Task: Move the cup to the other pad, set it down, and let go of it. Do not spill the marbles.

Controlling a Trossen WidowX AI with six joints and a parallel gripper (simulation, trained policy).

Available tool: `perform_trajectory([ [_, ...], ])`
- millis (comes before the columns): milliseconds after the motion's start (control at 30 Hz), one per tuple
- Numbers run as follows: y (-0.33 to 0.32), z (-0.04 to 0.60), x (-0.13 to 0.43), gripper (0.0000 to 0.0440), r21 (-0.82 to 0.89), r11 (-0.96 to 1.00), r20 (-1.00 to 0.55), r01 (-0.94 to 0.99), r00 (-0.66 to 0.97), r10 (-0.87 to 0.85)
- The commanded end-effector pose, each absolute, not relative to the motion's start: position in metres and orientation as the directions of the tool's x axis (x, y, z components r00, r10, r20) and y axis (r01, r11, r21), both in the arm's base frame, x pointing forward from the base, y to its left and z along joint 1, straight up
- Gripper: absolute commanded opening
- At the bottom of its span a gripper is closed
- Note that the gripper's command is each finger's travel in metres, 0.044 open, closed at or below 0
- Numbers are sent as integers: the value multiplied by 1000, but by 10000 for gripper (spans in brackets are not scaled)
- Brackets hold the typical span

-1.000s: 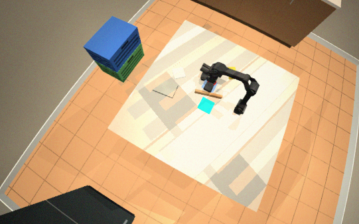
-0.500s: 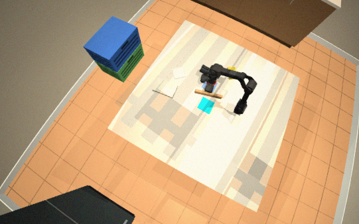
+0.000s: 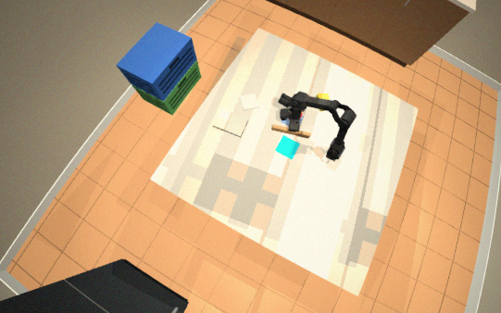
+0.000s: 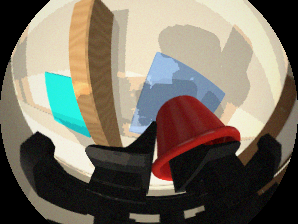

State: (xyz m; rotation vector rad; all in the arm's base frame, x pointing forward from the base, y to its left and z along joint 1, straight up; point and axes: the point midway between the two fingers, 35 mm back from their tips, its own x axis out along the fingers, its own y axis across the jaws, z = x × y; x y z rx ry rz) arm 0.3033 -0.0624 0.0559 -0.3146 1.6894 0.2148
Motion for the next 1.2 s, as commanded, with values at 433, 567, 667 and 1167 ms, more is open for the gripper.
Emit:
perform_trajectory([
  [433,-54,86,298,0,0,868,-992,-497,-110,-62],
  [567,-49,98,297,2,-3,854,-994,-521,-94,-60],
  [667,-44,105,298,0,-7,844,-995,-537,-81,-59],
  [1167,-1,128,304,0,-40,783,-999,-621,-3,-53],
])
